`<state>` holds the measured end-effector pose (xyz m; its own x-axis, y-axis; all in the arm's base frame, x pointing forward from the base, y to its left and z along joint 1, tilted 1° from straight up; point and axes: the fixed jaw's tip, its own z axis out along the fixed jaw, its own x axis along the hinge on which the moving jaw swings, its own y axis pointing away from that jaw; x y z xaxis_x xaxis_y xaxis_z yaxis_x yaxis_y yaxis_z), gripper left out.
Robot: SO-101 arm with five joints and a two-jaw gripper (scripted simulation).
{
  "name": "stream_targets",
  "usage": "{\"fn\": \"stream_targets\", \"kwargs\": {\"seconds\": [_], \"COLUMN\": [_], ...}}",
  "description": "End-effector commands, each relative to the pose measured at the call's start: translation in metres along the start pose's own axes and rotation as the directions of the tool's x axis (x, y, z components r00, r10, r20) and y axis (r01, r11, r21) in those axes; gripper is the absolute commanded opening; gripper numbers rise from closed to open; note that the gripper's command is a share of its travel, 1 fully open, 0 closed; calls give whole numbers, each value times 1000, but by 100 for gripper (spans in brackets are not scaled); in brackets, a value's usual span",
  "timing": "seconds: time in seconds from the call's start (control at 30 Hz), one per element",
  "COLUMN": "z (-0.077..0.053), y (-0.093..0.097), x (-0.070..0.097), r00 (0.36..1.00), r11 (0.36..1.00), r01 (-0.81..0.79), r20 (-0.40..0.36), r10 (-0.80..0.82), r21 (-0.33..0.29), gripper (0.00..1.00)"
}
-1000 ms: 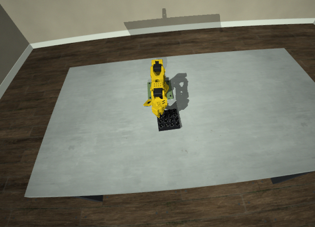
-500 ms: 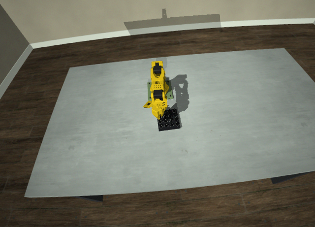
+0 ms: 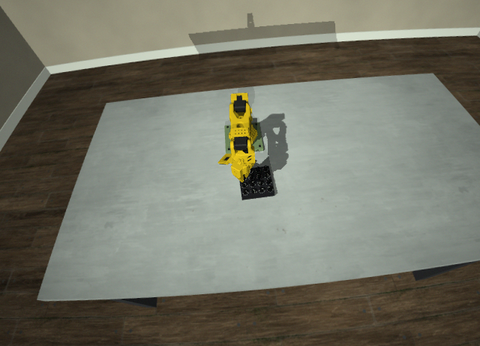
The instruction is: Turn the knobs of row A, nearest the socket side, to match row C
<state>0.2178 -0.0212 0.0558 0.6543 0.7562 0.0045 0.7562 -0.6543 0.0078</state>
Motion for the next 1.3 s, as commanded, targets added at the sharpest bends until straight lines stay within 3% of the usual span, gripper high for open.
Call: {"fn": "stream_targets", "kwargs": {"seconds": [0.0, 0.73, 1.27], "z": [2, 16, 17], "y": [0, 0, 0], "x": [-2, -3, -3], "r00": [1000, 1000, 1000], "r11": [1000, 1000, 1000], "r01": [-1, -1, -1], "r20": [11, 11, 11], "r10": [1, 1, 1], "r21": [17, 17, 17], "gripper": [10, 10, 10]}}
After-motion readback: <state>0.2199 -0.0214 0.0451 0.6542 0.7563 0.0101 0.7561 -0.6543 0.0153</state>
